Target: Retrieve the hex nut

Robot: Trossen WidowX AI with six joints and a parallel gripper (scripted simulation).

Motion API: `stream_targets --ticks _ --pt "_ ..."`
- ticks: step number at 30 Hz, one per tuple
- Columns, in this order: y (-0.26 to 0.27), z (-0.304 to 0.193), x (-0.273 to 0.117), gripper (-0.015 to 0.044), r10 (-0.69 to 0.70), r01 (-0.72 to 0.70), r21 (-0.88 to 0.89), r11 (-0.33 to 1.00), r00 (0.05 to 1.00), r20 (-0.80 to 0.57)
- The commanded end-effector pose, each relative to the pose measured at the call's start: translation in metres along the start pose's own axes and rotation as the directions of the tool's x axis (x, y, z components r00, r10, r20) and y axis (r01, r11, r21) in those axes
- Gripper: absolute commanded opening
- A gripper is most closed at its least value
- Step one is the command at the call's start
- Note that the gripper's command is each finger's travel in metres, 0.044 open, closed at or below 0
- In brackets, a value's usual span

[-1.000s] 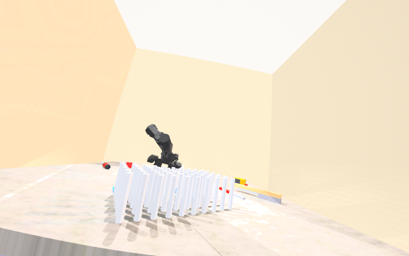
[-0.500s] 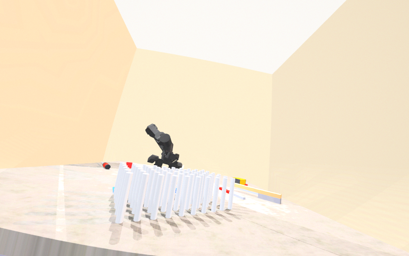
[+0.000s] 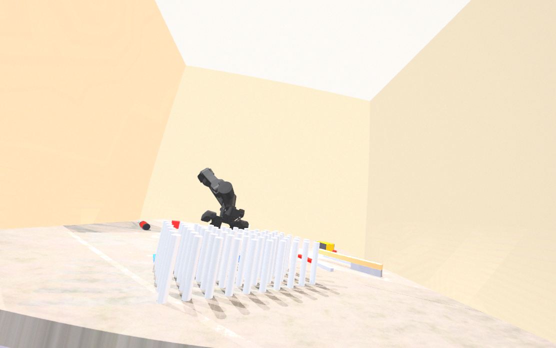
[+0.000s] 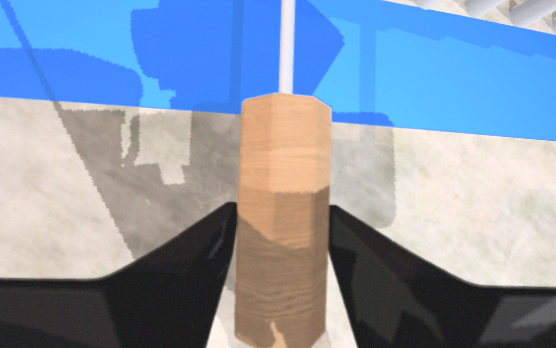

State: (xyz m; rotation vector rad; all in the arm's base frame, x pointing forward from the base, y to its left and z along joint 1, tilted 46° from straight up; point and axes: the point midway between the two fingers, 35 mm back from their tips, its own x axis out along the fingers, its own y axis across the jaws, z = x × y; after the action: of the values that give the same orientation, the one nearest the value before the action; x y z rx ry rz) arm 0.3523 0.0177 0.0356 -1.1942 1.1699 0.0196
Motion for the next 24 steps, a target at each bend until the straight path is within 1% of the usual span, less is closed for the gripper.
stream_targets --ticks 1,24 --pt "-0.001 0.004 0.002 0.0 -0.005 0.005 0.007 1.0 1.0 0.001" --pt "-0.001 0.017 0.007 0.0 -0.005 0.005 0.008 1.0 1.0 0.002"
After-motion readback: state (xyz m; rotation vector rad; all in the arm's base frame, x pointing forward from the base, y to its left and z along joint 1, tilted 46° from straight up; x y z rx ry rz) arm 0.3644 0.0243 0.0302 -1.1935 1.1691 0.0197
